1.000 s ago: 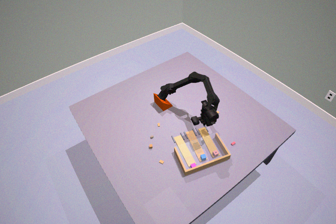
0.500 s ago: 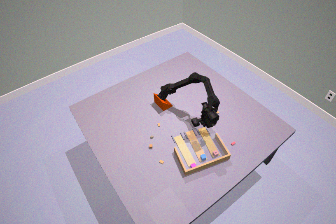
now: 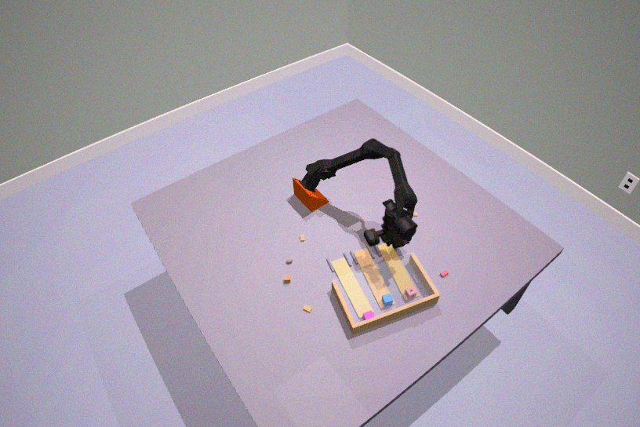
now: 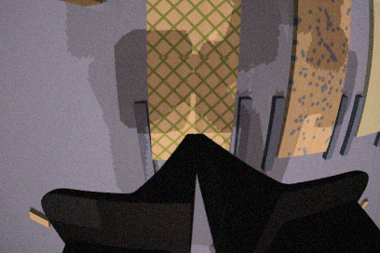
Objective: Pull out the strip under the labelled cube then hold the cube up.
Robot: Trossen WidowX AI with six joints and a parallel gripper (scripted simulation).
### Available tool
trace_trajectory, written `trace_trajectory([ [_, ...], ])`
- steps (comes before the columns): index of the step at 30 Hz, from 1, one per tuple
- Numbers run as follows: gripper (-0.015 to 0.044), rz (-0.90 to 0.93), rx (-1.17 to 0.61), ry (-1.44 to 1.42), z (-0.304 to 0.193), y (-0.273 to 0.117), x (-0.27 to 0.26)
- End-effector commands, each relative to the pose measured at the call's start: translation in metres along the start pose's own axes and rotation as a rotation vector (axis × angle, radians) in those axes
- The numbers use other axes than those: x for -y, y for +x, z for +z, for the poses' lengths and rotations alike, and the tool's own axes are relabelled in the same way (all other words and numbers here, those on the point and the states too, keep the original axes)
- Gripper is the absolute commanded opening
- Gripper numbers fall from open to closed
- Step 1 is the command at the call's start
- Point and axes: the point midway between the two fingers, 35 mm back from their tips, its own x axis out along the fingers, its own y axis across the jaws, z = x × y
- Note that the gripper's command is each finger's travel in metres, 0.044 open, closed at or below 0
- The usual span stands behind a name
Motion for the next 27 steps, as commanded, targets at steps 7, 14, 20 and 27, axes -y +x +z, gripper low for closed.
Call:
trace_trajectory([
  [7,0.0000,0.005,0.000,0.003,-0.001,0.017,0.000],
  [14,0.0000,0.006,0.000,0.002,-0.003,0.027,0.001],
  [20,0.0000,0.006,0.000,0.002,-0.003,0.027,0.001],
  [27,0.0000,0.006,0.000,0.002,-0.003,0.027,0.001],
])
